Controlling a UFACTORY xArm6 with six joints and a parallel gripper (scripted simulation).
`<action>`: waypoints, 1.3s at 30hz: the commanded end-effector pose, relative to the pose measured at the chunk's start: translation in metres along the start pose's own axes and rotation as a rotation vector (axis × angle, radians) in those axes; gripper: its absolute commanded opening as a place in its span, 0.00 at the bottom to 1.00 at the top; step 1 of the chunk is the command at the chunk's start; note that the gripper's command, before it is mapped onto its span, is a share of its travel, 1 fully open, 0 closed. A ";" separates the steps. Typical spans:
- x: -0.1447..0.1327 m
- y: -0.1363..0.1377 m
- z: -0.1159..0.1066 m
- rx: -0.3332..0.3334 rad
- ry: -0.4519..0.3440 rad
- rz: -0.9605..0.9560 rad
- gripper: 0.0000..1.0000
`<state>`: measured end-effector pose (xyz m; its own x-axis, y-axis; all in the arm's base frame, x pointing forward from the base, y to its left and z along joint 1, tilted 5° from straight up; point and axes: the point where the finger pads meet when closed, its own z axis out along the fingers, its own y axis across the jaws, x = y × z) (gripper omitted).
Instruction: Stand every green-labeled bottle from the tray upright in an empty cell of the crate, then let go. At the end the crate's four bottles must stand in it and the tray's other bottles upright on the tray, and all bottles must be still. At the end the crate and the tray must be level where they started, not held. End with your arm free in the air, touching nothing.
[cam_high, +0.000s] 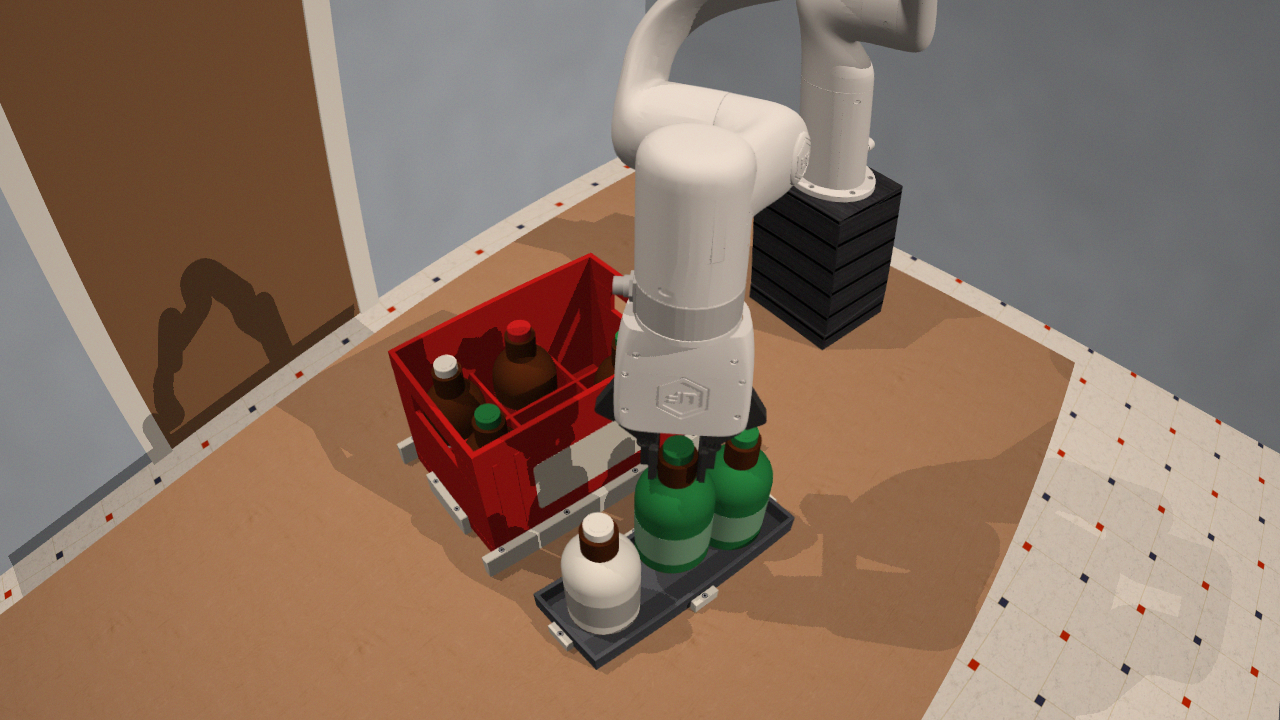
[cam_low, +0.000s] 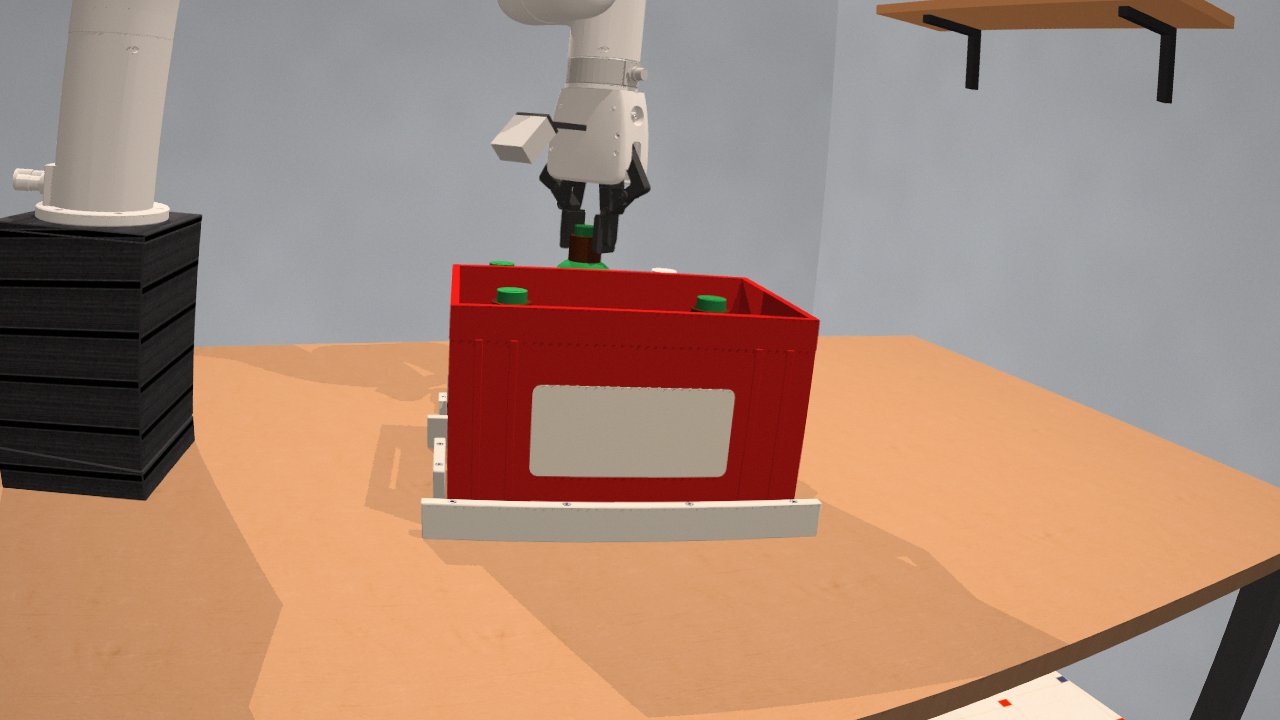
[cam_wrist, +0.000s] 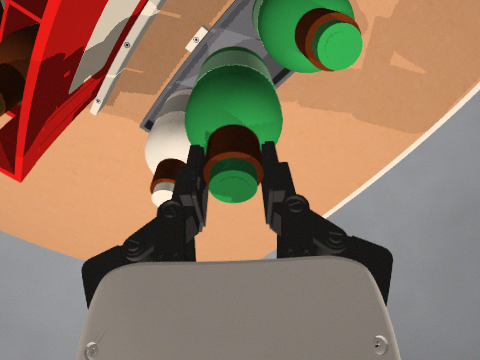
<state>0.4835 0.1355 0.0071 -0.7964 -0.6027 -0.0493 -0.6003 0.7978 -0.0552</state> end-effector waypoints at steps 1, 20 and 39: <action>-0.002 -0.001 -0.005 0.002 -0.005 0.000 0.00; -0.002 -0.001 -0.024 0.002 -0.005 0.000 0.00; -0.002 -0.001 -0.038 0.002 -0.005 0.000 0.00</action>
<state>0.4812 0.1363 0.0412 -0.7964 -0.6027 -0.0497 -0.6003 0.7978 -0.0554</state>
